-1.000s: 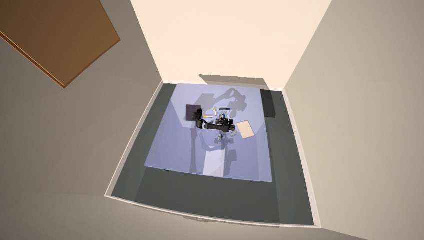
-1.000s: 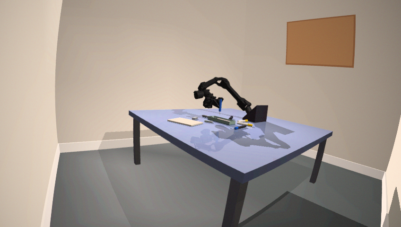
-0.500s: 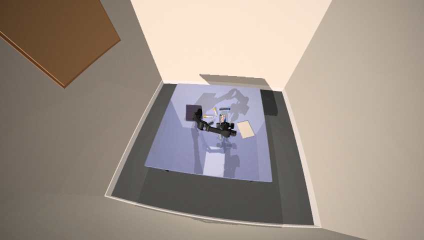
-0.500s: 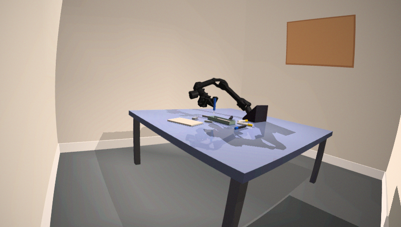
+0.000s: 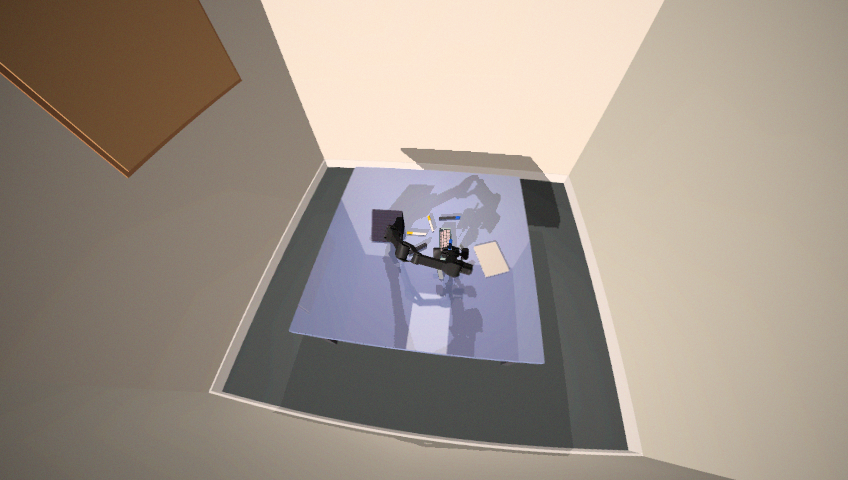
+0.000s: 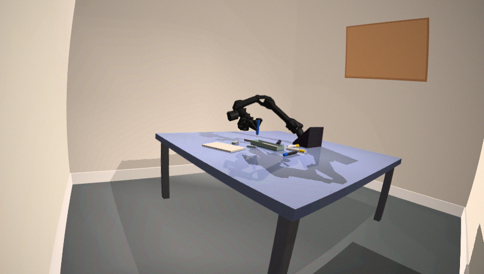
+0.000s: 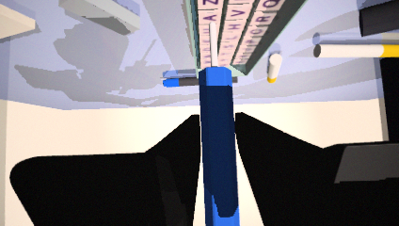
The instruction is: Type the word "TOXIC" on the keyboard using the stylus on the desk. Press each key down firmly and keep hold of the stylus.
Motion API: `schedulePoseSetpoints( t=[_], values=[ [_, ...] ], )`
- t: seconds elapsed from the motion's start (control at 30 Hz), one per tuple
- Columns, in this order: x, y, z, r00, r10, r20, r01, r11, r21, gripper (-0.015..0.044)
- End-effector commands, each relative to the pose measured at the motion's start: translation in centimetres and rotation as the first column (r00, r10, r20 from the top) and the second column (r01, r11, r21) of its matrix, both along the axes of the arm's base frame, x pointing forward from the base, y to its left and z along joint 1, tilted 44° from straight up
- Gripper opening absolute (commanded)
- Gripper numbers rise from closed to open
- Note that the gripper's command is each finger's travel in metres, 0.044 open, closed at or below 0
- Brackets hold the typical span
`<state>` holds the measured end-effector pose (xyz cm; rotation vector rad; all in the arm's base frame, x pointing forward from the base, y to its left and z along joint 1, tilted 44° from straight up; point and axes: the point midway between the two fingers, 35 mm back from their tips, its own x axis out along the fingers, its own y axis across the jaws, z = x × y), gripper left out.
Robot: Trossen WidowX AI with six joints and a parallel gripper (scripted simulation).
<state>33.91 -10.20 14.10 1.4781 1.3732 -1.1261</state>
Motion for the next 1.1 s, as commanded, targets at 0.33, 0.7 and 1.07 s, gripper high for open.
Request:
schedulePoseSetpoints(
  t=[0.33, 0.7, 1.07],
  values=[
    [-0.17, -0.71, -0.8, 1.0, 0.003, -0.008, -0.003, 1.0, -0.002, 0.0081],
    [-0.16, -0.8, -0.8, 1.0, 0.003, -0.008, -0.003, 1.0, -0.002, 0.0081],
    [-0.16, -1.08, -0.93, 1.0, 0.003, -0.008, -0.003, 1.0, -0.002, 0.0081]
  ],
)
